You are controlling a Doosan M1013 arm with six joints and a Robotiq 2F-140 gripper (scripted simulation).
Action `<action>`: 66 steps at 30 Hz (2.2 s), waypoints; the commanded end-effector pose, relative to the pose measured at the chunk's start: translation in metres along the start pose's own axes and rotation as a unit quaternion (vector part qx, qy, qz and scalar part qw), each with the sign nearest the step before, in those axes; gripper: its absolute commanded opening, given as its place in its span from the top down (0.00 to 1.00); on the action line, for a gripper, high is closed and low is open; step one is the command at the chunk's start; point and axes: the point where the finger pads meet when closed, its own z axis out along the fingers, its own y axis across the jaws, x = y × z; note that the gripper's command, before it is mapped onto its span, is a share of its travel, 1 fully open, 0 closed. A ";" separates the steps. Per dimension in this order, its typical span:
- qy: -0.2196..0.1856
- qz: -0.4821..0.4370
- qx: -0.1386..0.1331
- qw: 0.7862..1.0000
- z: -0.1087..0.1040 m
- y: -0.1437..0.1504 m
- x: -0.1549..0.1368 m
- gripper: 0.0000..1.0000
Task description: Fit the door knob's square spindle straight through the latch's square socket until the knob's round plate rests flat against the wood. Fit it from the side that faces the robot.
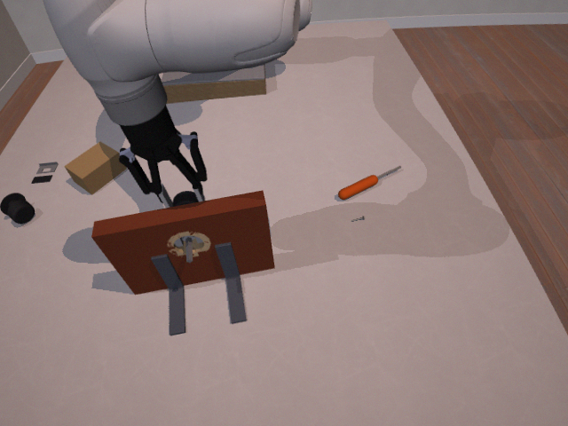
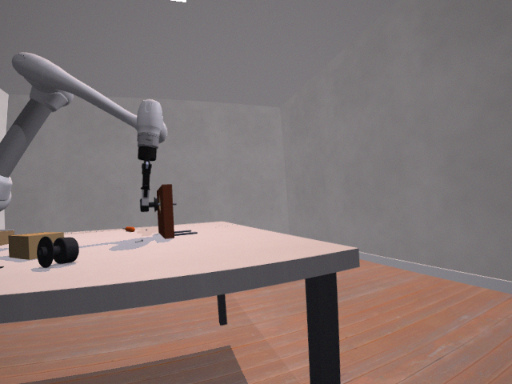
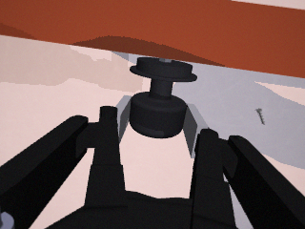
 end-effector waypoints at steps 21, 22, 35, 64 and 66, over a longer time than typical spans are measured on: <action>-0.002 0.001 0.002 1.000 -0.001 -0.003 0.006 0.58; -0.002 0.001 0.002 1.000 -0.001 -0.003 0.006 0.58; -0.002 0.001 0.002 1.000 -0.002 -0.003 0.009 0.58; -0.002 0.001 0.002 1.000 -0.002 -0.003 0.012 0.58; -0.002 0.001 0.002 1.000 -0.002 -0.003 0.012 0.58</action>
